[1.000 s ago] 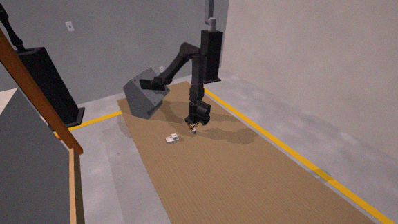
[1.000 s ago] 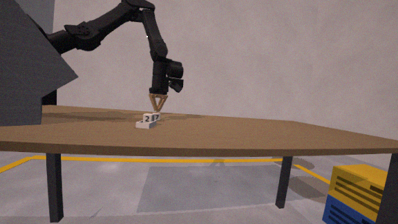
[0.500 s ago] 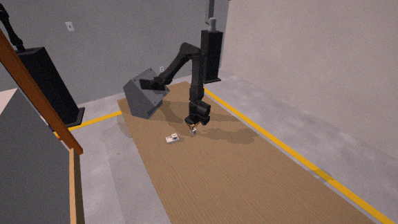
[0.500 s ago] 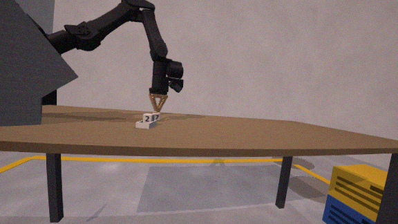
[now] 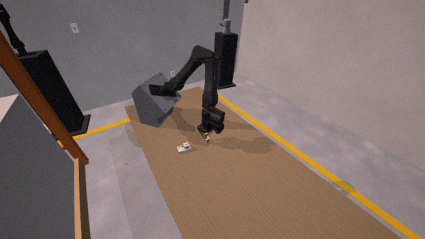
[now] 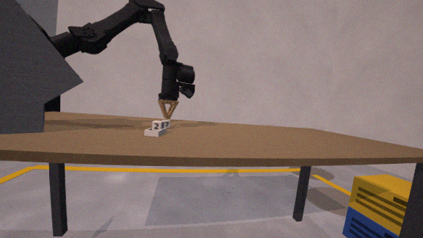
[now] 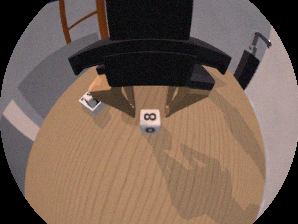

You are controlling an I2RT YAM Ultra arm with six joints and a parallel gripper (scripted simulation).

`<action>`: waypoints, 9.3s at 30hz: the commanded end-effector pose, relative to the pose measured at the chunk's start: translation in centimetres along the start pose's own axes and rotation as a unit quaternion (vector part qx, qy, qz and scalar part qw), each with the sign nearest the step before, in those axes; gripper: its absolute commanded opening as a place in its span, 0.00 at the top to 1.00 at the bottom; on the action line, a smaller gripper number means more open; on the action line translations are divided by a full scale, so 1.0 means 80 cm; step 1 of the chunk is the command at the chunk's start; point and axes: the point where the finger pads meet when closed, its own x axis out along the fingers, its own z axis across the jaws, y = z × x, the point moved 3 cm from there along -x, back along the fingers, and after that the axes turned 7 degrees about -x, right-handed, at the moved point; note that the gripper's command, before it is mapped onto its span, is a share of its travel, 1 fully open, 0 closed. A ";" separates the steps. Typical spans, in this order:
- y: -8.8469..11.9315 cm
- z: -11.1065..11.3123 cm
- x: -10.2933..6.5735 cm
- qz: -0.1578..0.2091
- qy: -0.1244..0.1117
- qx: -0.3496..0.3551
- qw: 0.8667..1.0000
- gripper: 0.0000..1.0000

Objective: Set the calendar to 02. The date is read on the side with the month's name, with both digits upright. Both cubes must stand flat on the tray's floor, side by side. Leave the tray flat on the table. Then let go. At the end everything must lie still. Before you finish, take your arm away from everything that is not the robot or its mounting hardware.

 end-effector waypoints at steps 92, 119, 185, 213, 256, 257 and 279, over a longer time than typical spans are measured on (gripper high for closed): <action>0.000 0.000 -0.002 -0.003 0.001 -0.001 1.000 0.55; -0.001 0.000 -0.002 -0.003 0.001 -0.001 1.000 0.55; -0.002 0.000 0.024 -0.003 0.001 -0.001 1.000 0.55; -0.002 0.000 0.033 -0.003 0.001 -0.001 1.000 0.55; -0.002 0.000 0.033 -0.003 0.001 -0.001 1.000 0.74; -0.002 0.000 0.033 -0.003 0.001 -0.001 1.000 0.74; -0.002 0.000 -0.015 -0.003 0.001 -0.001 1.000 0.74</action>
